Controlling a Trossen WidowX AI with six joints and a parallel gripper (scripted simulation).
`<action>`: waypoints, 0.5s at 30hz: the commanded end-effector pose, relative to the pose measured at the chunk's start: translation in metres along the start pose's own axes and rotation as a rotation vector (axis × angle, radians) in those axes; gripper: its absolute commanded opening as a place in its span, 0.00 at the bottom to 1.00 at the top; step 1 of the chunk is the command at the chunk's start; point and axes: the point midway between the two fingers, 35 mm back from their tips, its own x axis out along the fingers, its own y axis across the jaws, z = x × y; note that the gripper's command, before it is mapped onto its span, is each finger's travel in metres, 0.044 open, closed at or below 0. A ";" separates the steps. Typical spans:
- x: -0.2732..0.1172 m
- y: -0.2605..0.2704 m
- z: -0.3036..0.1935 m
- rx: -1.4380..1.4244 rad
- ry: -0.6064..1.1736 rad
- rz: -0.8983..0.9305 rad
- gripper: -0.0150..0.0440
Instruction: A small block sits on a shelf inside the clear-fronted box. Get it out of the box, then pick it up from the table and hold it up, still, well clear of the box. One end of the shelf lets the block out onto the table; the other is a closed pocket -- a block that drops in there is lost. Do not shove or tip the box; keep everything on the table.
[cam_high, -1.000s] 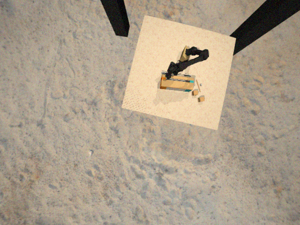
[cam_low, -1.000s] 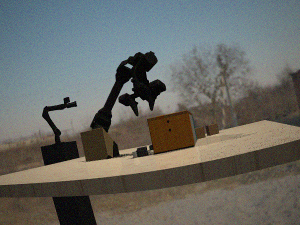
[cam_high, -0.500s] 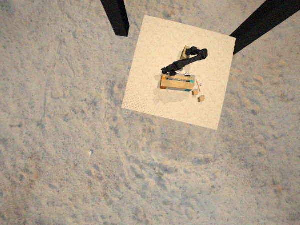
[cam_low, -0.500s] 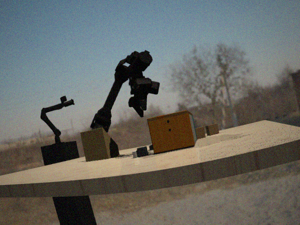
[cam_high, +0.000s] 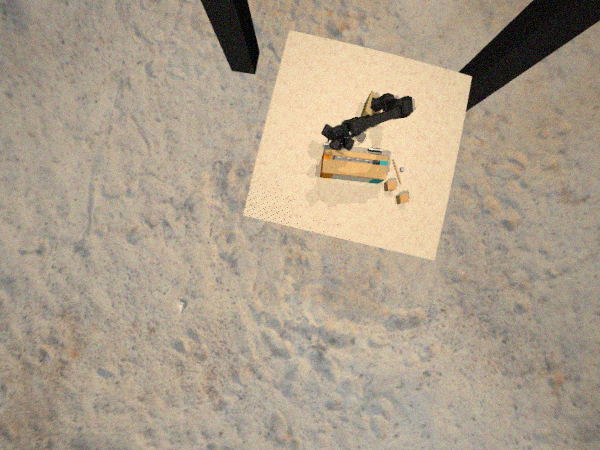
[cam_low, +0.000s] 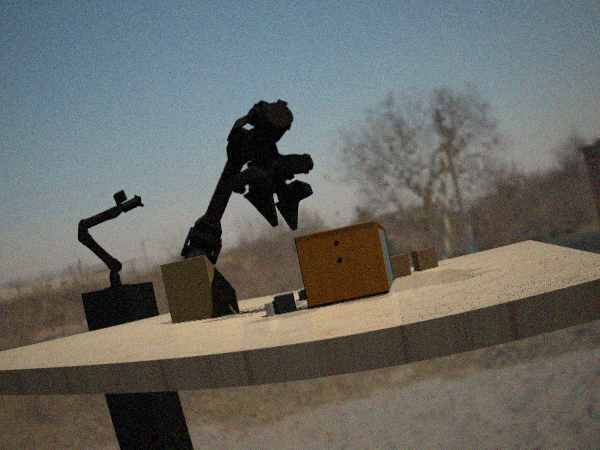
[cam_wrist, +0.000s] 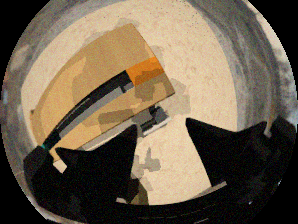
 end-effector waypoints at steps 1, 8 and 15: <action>0.000 -0.014 -0.005 0.942 0.004 0.140 0.74; -0.001 -0.017 -0.006 1.326 0.036 0.190 0.74; -0.002 -0.021 -0.007 1.711 0.089 0.244 0.74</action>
